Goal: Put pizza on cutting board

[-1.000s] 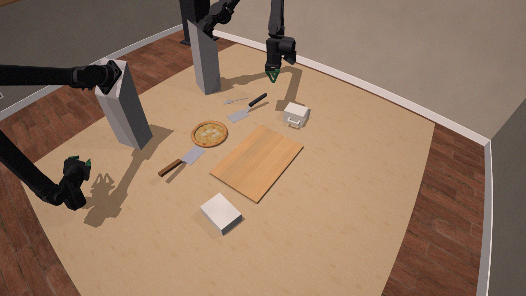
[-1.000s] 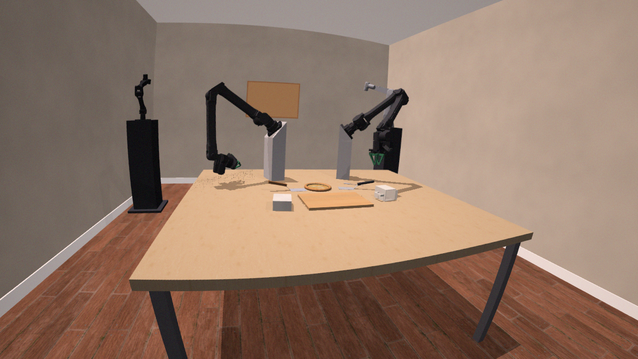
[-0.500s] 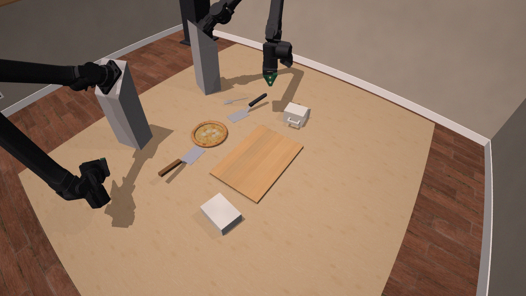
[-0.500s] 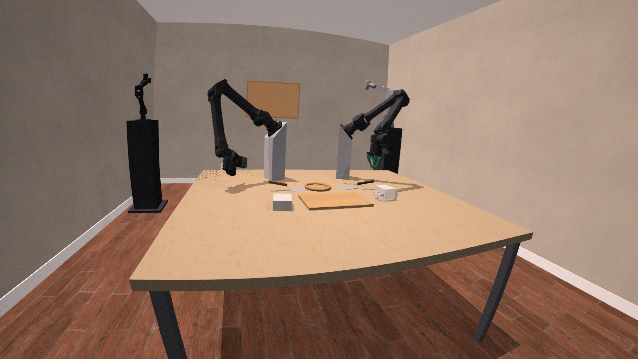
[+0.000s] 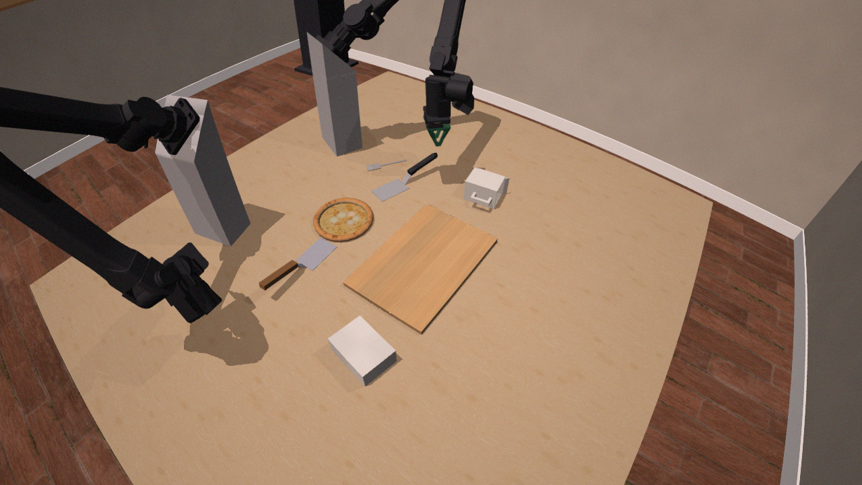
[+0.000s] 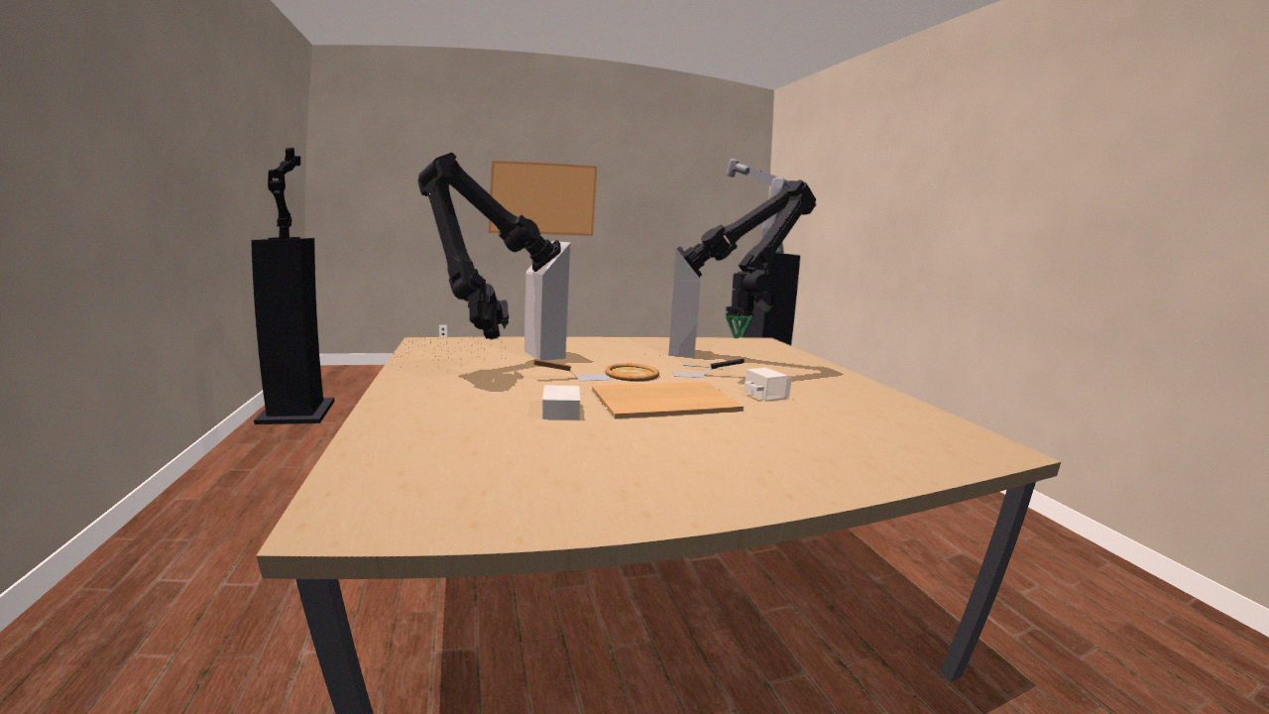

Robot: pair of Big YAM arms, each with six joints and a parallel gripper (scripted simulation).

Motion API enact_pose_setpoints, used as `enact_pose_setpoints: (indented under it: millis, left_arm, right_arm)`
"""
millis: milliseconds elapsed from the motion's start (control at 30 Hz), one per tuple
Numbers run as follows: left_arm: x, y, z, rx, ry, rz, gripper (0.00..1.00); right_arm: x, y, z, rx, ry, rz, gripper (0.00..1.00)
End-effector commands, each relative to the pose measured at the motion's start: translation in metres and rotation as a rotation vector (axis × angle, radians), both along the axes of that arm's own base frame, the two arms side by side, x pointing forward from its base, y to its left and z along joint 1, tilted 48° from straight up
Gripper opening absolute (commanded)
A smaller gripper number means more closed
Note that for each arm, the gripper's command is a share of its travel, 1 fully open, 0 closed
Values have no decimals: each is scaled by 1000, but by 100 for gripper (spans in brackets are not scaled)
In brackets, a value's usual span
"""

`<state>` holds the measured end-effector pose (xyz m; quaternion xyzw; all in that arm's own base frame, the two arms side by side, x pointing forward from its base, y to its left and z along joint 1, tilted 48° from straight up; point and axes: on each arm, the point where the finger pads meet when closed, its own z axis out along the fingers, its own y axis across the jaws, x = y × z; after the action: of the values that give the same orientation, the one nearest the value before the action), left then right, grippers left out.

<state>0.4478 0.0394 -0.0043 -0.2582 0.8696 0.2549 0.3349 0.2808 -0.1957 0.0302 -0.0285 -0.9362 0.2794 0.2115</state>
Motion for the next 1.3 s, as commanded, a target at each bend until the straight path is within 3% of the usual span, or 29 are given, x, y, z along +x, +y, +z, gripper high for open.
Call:
enact_pose_setpoints:
  millis: [0, 100, 333, 367, 400, 500, 1267]
  left_arm:
    - [0, 6, -6, -34, -51, 59, 48]
    - [5, 1, 0, -39, -69, 52, 48]
    - [-6, 11, -20, -73, -96, 127, 48]
    - [-4, 10, -18, -77, -107, 131, 48]
    - [0, 10, -15, -80, -118, 130, 48]
    - [-8, 12, -24, -81, -105, 142, 48]
    - [-11, 17, -39, -133, -176, 229, 48]
  right_arm:
    - [11, 19, 4, 32, 39, 178, 48]
    - [10, 22, -2, 42, 68, 207, 48]
    - [33, 66, 3, 50, 121, 493, 48]
    - [22, 56, -17, 71, 183, 477, 48]
    - [21, 49, -23, 77, 187, 473, 48]
    - [40, 71, -26, 75, 178, 600, 48]
    - [71, 97, -79, 89, 292, 1017, 48]
